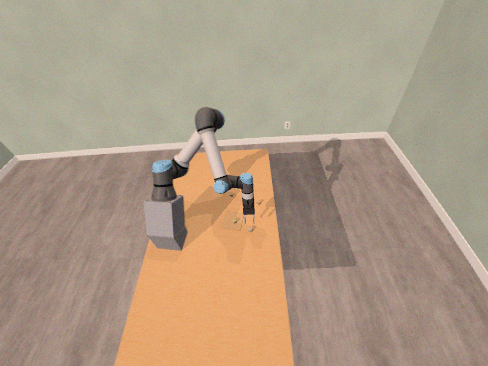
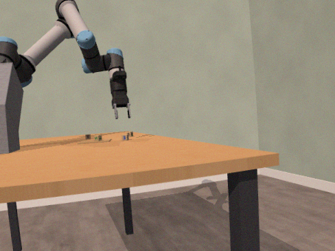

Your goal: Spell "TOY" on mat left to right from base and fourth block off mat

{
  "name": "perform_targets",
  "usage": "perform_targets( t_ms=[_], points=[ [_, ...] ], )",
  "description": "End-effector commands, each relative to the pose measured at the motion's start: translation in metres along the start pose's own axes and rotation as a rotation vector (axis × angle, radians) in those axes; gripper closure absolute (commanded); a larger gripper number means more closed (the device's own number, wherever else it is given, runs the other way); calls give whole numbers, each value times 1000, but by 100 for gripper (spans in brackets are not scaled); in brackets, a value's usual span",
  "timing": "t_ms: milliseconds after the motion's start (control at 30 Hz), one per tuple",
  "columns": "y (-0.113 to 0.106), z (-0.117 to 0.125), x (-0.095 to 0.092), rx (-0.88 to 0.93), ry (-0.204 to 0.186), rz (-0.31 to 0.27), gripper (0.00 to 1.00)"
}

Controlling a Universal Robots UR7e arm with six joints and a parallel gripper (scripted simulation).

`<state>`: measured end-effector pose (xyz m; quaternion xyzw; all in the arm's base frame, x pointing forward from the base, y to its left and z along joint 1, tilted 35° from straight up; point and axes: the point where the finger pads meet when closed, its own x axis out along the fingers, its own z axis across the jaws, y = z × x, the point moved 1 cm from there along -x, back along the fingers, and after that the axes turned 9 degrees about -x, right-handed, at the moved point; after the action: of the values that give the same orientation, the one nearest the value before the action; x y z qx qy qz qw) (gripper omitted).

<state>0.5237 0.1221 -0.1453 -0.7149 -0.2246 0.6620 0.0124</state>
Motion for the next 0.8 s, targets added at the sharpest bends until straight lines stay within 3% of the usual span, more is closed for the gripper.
perform_targets(
  t_ms=[0,533,767],
  points=[
    [0,0,-1,0,1,1,0],
    [0,0,-1,0,1,0,0],
    [-20,-1,-9,9,9,-14,0]
  ],
)
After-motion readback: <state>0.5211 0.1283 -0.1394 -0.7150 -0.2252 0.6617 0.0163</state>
